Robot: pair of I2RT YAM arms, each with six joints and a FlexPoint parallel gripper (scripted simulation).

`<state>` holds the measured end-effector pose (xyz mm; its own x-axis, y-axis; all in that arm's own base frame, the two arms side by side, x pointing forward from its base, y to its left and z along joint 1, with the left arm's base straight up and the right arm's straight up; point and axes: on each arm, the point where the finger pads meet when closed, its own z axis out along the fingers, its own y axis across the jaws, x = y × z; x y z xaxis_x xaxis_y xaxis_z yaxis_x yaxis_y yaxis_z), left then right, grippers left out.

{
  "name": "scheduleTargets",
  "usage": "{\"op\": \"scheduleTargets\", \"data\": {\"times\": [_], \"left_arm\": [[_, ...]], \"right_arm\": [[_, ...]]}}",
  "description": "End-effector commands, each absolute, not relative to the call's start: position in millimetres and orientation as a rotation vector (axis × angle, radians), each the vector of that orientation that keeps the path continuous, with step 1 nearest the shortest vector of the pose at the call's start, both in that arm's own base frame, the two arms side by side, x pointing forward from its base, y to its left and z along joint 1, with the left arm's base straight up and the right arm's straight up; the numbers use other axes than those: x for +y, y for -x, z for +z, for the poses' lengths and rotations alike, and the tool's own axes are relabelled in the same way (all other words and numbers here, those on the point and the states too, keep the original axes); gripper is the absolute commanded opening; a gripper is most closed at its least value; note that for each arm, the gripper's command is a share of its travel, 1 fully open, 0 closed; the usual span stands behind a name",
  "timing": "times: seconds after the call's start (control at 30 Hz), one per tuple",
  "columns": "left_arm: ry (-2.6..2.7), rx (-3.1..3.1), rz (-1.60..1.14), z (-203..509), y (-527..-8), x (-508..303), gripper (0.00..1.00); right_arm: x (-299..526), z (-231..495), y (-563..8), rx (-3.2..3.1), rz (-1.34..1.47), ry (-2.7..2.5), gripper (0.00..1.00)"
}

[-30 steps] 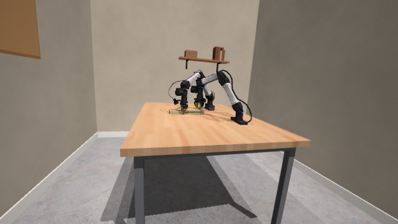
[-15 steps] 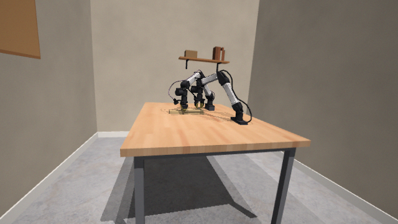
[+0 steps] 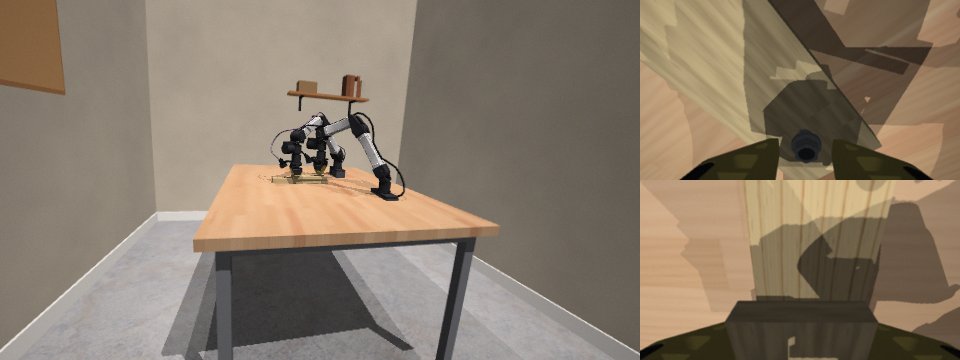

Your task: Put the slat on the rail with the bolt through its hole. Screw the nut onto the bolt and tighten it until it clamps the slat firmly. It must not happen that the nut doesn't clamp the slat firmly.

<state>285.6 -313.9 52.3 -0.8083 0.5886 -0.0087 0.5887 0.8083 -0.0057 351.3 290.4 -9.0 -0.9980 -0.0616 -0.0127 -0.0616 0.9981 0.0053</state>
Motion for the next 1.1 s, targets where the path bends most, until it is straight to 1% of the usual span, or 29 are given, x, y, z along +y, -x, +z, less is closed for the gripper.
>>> {"op": "scheduleTargets", "data": {"times": [0.0,0.23,0.3,0.33,0.43,1.07], "left_arm": [[-0.446,3.112,0.004,54.2,-285.2,-314.6,0.36],[0.193,3.132,-0.006,54.9,-287.1,-316.9,0.36],[0.193,3.132,-0.006,54.9,-287.1,-316.9,0.36],[0.421,3.112,-0.001,55.0,-287.1,-316.9,0.36],[0.635,3.078,0.004,55.1,-287.1,-316.9,0.36],[0.634,3.072,-0.011,59.7,-287.5,-317.3,0.36]], "right_arm": [[292.1,-3.6,-354.0,3.115,0.026,0.092,0.67],[292.1,-3.6,-354.0,3.115,0.026,0.092,0.67],[292.1,-3.6,-354.0,3.115,0.026,0.092,0.67],[292.1,-3.6,-354.0,3.115,0.026,0.092,0.67],[292.1,-3.6,-354.0,3.115,0.026,0.092,0.67],[292.1,-3.6,-354.0,3.115,0.026,0.092,0.67]]}}
